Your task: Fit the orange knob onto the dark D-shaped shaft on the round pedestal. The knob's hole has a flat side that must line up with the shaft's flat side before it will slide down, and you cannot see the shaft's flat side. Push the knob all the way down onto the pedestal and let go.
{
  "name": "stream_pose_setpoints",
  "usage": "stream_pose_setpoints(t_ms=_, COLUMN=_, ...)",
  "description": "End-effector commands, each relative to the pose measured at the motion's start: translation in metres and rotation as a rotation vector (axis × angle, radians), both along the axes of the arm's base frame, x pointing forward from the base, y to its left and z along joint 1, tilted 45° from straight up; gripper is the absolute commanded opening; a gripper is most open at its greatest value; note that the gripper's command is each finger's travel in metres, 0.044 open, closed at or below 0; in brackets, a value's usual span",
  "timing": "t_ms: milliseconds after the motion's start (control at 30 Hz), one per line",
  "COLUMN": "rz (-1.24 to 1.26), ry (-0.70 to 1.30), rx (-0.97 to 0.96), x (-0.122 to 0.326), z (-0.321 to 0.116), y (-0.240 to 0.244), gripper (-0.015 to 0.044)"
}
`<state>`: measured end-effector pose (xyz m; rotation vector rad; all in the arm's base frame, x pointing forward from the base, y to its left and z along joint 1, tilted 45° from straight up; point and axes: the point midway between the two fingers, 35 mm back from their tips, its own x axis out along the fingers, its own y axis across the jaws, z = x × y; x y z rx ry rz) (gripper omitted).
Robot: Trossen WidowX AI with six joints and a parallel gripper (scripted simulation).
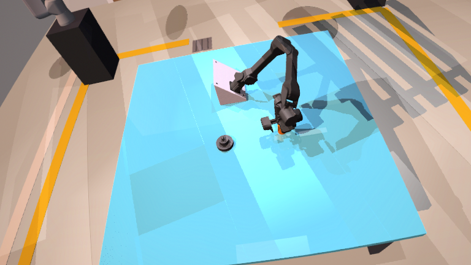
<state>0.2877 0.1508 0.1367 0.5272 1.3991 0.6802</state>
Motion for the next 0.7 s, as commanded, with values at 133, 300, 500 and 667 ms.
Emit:
stream_pose_setpoints(t_ms=133, rz=-0.002, ry=0.005, rx=-0.003, x=-0.0009, z=-0.0044, y=0.0032, gripper=0.0335)
stream_pose_setpoints(t_ms=300, rz=-0.002, ry=0.005, rx=-0.003, x=-0.0009, z=-0.0044, y=0.0032, gripper=0.0204)
stream_pose_setpoints(t_ms=500, rz=-0.002, ry=0.005, rx=-0.003, x=-0.0009, z=-0.0044, y=0.0032, gripper=0.0144)
stream_pose_setpoints(t_ms=667, rz=-0.006, ry=0.006, rx=-0.006, x=0.0009, z=0.0005, y=-0.0035, gripper=0.0032)
